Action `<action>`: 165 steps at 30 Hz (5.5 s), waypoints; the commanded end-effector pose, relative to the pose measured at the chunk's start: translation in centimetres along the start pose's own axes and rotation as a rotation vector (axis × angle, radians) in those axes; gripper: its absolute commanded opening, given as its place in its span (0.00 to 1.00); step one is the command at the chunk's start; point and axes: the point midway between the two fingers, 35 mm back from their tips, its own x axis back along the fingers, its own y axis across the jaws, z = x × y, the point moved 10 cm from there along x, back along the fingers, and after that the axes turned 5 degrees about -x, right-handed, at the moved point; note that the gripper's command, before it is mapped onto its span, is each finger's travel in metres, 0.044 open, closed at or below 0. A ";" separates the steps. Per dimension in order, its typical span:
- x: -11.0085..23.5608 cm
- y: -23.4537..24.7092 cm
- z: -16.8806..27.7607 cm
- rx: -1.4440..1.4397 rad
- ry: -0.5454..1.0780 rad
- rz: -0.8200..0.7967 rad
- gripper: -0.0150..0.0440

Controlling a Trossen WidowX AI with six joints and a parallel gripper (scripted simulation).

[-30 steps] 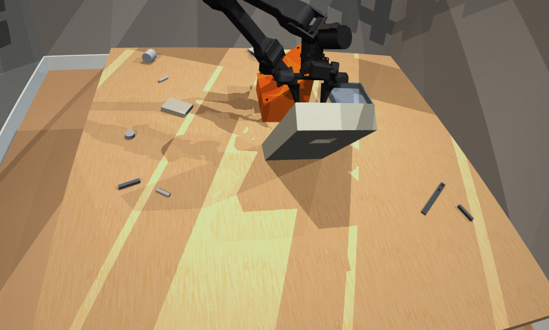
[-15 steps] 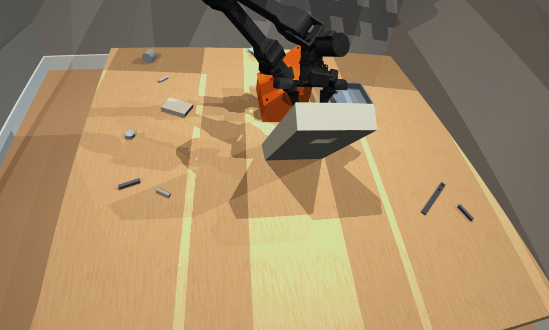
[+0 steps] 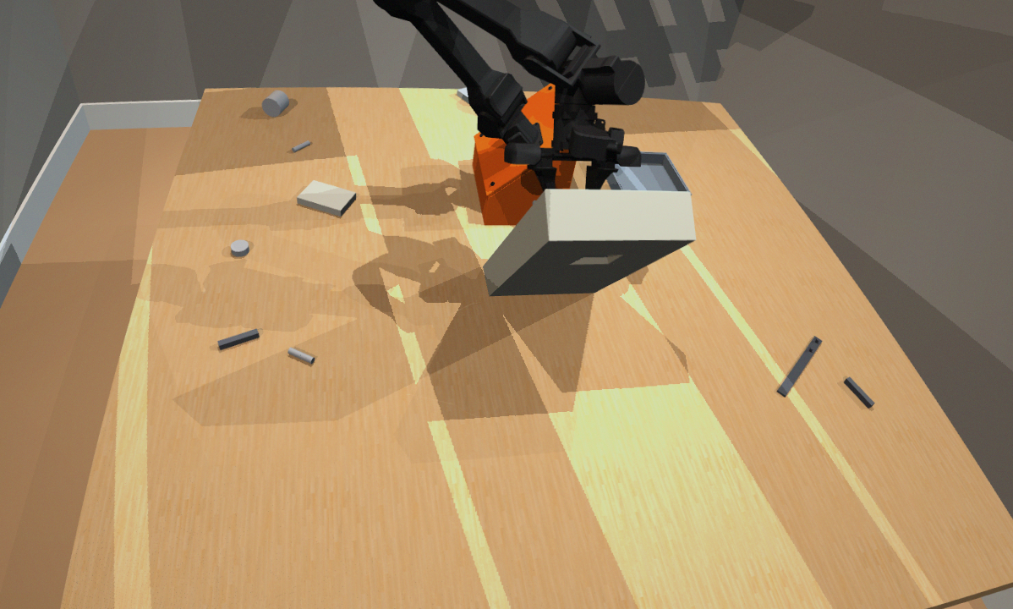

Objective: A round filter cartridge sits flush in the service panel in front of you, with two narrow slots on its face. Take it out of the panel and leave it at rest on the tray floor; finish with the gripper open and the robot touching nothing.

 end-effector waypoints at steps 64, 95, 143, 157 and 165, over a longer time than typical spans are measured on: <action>10.3 12.8 1.4 0.376 0.069 -0.214 0.25; 12.2 20.1 12.6 1.094 0.055 -0.668 0.25; 1.5 18.4 31.4 1.549 0.092 -0.925 0.25; 1.8 18.6 31.3 1.554 0.086 -0.920 0.79; 1.8 18.6 31.3 1.554 0.086 -0.920 1.00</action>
